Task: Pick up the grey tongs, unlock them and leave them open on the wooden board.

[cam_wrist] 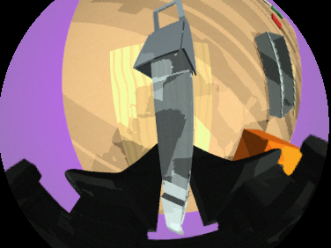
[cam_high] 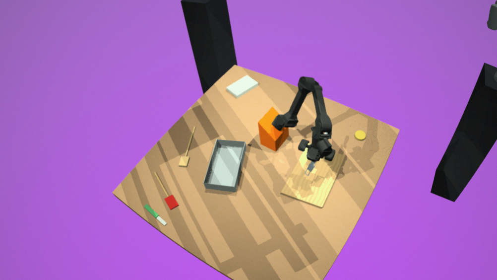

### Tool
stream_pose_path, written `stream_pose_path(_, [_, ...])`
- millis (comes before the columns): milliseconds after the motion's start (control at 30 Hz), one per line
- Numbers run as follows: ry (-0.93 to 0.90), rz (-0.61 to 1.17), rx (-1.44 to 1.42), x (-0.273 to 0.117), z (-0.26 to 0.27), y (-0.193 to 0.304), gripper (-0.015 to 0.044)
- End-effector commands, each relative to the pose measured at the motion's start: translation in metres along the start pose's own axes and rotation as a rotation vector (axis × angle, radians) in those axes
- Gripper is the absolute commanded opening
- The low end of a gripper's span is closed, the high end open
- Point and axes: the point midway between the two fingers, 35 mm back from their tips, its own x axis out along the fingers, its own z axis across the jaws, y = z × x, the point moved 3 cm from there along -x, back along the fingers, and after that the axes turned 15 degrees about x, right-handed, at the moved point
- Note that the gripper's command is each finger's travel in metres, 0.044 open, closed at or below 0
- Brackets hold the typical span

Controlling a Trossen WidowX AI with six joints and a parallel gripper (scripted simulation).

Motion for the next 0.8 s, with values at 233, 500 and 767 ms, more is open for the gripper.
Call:
stream_pose_path(233, [-0.005,0.006,-0.005,0.01,0.002,-0.002,-0.015])
stream_pose_path(500, [-0.004,0.006,-0.005,0.023,0.003,-0.003,-0.015])
stream_pose_path(767, [-0.004,0.006,-0.005,0.036,0.003,-0.003,-0.015])
